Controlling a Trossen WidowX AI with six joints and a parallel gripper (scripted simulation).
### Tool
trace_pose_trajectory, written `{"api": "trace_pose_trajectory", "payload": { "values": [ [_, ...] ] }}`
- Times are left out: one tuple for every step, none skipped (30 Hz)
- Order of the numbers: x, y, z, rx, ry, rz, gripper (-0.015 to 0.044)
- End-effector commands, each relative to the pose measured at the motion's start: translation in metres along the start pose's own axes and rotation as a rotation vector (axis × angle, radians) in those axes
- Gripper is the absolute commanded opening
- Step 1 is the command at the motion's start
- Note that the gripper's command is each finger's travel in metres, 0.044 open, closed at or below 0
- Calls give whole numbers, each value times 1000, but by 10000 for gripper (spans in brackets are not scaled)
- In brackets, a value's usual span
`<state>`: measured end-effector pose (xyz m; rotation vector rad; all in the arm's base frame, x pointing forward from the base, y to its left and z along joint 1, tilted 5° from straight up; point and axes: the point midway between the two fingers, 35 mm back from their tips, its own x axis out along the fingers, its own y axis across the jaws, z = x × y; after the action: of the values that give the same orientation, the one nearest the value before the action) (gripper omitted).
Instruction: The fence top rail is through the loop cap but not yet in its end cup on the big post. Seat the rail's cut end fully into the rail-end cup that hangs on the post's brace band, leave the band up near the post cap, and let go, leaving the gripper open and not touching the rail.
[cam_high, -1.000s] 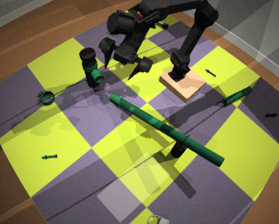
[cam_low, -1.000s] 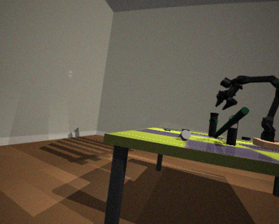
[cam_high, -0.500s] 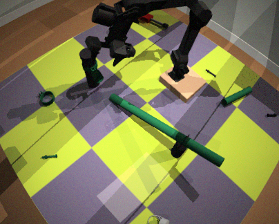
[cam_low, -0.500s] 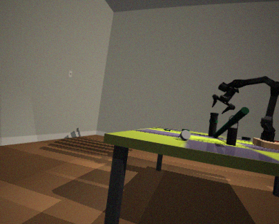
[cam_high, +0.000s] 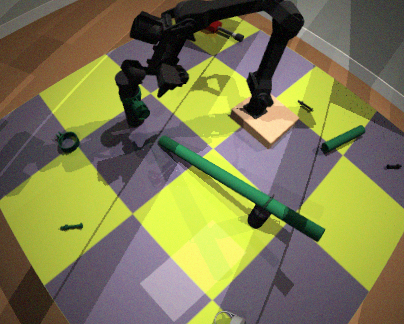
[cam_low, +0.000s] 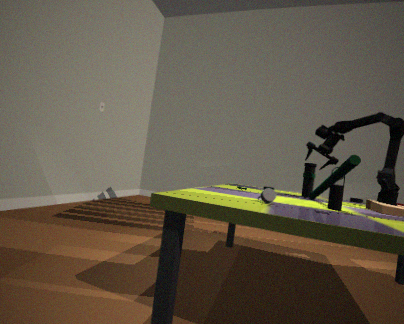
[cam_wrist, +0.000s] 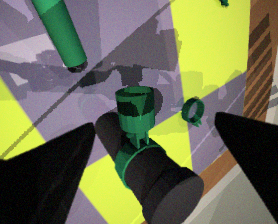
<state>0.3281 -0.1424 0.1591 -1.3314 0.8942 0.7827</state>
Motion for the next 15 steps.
{"api": "trace_pose_trajectory", "payload": {
  "values": [
    [20, 15, 2, -4, -9, 9, 440],
    [21, 16, 2, -4, -9, 9, 440],
    [21, 16, 2, -4, -9, 9, 440],
    [22, 16, 2, -4, -9, 9, 440],
    [22, 16, 2, -4, -9, 9, 440],
    [23, 16, 2, -4, -9, 9, 440],
    [24, 16, 2, -4, -9, 9, 440],
    [25, 16, 2, -4, -9, 9, 440],
    [27, 16, 2, -4, -9, 9, 440],
    [29, 15, 2, -4, -9, 9, 440],
    [30, 15, 2, -4, -9, 9, 440],
    [32, 15, 2, -4, -9, 9, 440],
    [34, 15, 2, -4, -9, 9, 440],
    [35, 15, 2, -4, -9, 9, 440],
    [37, 15, 1, -4, -9, 9, 440]
  ]
}}
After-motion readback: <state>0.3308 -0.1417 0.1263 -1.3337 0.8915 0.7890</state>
